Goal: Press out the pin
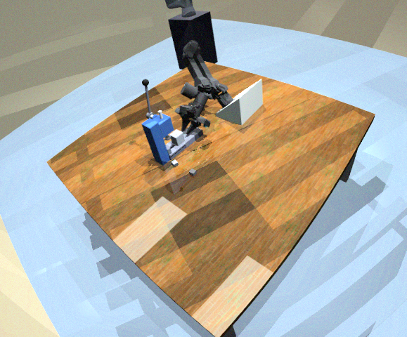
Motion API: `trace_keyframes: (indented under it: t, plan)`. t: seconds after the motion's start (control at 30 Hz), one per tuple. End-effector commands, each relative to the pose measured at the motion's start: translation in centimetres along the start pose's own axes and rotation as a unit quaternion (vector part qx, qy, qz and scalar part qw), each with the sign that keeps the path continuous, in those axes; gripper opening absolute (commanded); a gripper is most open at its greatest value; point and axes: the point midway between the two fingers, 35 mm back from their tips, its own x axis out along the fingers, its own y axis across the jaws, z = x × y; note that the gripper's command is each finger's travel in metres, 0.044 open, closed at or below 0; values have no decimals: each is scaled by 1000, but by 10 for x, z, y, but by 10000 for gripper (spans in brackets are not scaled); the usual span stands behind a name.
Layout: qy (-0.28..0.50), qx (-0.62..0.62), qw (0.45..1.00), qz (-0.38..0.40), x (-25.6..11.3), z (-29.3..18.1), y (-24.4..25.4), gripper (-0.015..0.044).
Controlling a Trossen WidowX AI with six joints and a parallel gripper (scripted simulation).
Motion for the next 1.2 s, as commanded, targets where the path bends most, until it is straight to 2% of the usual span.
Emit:
trace_keyframes:
  t: [0.0, 0.07, 0.1, 0.5, 0.73, 1.17]
  plan:
    - [0, -4, 1000, 2, -1, -2, 1, 240]
    - [0, -4, 1000, 2, -1, -2, 1, 292]
    - [0, -4, 1000, 2, -1, -2, 1, 300]
    - [-1, -3, 1000, 2, 0, -1, 1, 300]
    - [-16, 26, 1000, -4, 27, 18, -2, 300]
    - [-16, 26, 1000, -4, 27, 17, -14, 300]
